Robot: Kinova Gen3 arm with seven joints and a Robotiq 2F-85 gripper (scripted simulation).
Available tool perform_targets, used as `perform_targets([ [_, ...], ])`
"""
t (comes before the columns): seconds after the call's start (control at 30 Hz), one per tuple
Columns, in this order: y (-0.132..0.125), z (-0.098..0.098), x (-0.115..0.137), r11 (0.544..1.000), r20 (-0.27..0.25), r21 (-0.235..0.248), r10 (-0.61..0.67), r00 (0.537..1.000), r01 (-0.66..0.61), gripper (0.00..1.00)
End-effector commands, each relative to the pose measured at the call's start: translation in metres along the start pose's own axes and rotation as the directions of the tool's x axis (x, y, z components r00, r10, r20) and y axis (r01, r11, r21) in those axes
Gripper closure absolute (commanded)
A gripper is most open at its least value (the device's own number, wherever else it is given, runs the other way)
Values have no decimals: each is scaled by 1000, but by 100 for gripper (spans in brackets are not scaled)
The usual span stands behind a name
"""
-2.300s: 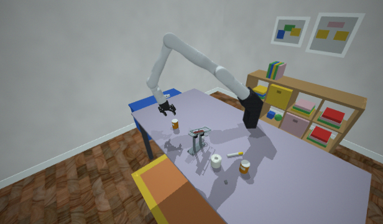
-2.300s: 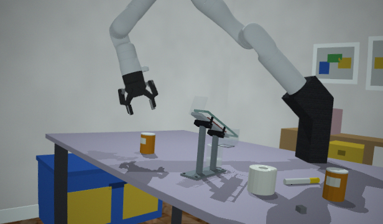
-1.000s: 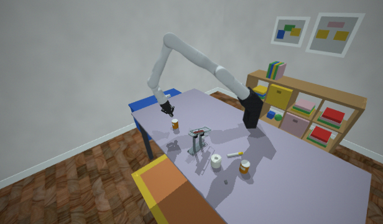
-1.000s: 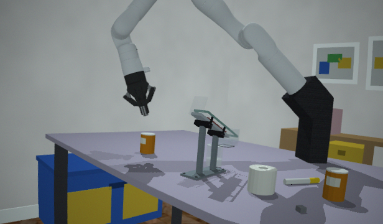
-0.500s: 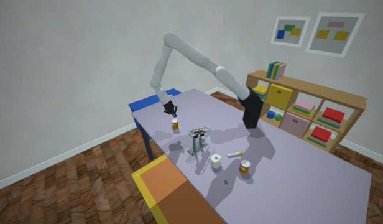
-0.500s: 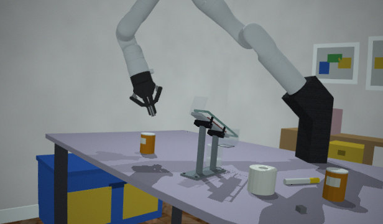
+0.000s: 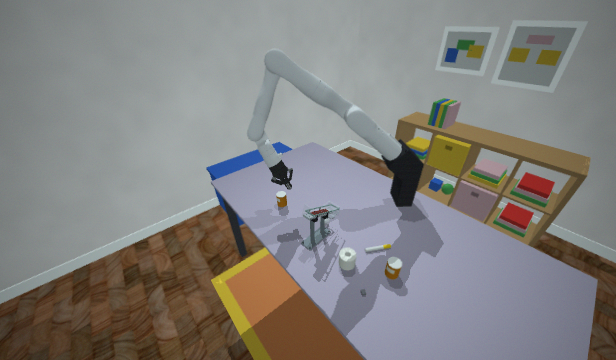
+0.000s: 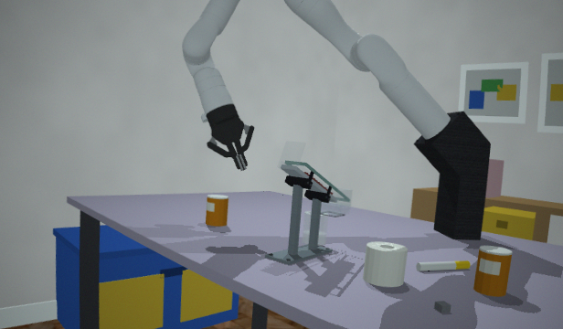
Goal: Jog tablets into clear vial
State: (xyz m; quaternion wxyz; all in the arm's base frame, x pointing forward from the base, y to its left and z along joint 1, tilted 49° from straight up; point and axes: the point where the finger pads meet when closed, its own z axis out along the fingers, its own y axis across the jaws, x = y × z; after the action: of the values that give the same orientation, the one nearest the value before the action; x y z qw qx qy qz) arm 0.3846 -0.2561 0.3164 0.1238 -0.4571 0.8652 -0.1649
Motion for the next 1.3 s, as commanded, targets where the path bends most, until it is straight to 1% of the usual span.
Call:
perform_targets([
  [0.0,7,1,1,1000,13,-3,-28,1000,29,100],
  [0.2,25,7,-7,988,66,-5,-153,986,153,100],
  [0.43,45,12,-15,956,121,15,-291,949,292,100],
  [0.5,45,12,-15,956,121,15,-291,949,292,100],
  [0.7,60,16,-21,917,157,48,-398,904,395,100],
  [0.87,70,19,-25,880,175,80,-474,863,468,100],
  [1.0,78,20,-28,850,183,106,-527,830,517,100],
  [1.07,78,20,-28,850,183,106,-527,830,517,100],
  [1.27,87,22,-31,806,186,141,-592,784,575,100],
])
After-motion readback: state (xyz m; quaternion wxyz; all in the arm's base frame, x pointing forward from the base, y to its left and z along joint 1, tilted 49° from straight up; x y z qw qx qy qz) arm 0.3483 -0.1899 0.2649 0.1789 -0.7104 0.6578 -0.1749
